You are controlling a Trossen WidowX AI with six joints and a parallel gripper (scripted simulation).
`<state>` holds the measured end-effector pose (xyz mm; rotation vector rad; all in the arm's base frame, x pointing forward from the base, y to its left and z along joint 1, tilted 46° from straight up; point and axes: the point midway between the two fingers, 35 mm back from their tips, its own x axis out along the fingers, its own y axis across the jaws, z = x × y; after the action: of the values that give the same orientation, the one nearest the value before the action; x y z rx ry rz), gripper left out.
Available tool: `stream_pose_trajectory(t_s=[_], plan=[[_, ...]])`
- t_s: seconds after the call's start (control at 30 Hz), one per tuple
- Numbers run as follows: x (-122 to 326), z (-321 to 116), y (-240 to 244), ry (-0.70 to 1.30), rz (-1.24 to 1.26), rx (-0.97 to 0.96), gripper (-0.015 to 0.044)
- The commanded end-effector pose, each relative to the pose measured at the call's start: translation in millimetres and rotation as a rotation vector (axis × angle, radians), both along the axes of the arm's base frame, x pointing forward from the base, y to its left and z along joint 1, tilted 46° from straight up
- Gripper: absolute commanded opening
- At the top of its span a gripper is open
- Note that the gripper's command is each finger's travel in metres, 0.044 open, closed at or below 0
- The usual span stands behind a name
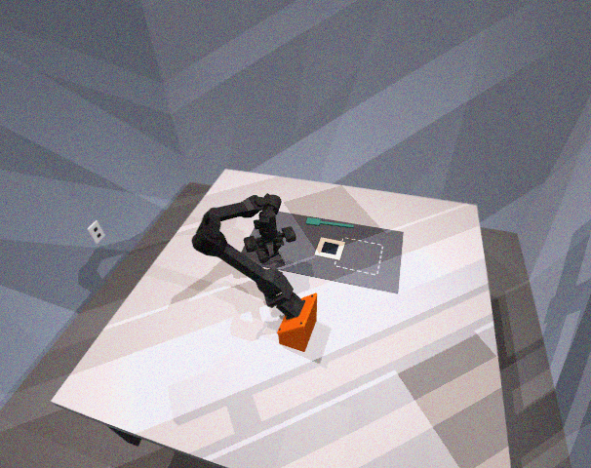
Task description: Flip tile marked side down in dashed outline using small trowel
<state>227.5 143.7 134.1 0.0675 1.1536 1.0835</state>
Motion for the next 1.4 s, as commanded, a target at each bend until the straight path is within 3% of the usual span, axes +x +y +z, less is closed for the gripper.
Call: stream_pose_trajectory(t_s=[0.0, 1.37], plan=[[3.3, -5.0, -1.4, 0.005, 0.003, 0.001, 0.0100], [46.0, -40.3, -34.7, 0.004, 0.003, -0.001, 0.0100]])
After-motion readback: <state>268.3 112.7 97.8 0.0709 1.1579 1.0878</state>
